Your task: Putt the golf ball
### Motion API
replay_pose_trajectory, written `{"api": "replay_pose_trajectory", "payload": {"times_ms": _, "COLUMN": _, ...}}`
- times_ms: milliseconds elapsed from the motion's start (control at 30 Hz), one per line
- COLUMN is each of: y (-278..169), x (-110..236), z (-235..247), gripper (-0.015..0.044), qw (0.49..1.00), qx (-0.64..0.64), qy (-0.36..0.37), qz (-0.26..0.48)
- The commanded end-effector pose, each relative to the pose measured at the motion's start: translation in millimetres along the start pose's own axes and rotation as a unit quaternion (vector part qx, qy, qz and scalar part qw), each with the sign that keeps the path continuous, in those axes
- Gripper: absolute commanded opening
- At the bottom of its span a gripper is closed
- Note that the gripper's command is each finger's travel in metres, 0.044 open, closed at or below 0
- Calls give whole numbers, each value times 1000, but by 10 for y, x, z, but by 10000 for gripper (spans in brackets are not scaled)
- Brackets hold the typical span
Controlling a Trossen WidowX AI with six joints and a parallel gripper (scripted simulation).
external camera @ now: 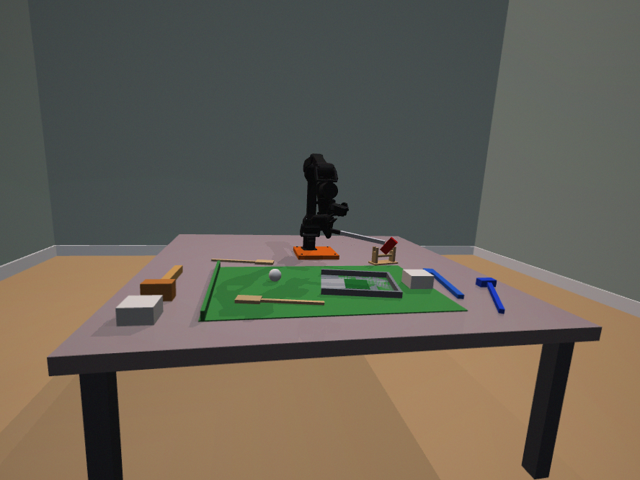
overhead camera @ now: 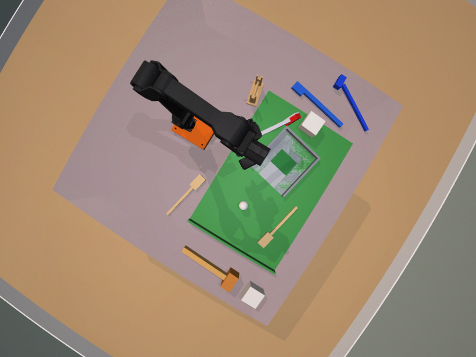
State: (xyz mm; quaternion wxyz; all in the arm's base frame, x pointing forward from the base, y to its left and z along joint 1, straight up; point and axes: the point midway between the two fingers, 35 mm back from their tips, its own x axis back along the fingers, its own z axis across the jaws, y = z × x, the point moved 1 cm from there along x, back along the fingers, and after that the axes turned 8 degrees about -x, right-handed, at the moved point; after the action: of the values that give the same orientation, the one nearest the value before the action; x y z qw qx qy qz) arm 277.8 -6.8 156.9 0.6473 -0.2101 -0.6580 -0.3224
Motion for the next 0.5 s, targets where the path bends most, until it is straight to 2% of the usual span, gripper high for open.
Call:
{"api": "replay_pose_trajectory", "payload": {"times_ms": 0, "y": -139, "x": 63, "z": -136, "gripper": 0, "qw": 999, "qx": -52, "qy": -9, "qz": 1}}
{"api": "replay_pose_trajectory", "payload": {"times_ms": 467, "y": -755, "x": 229, "z": -494, "gripper": 0, "qw": 972, "qx": -231, "qy": -34, "qz": 15}}
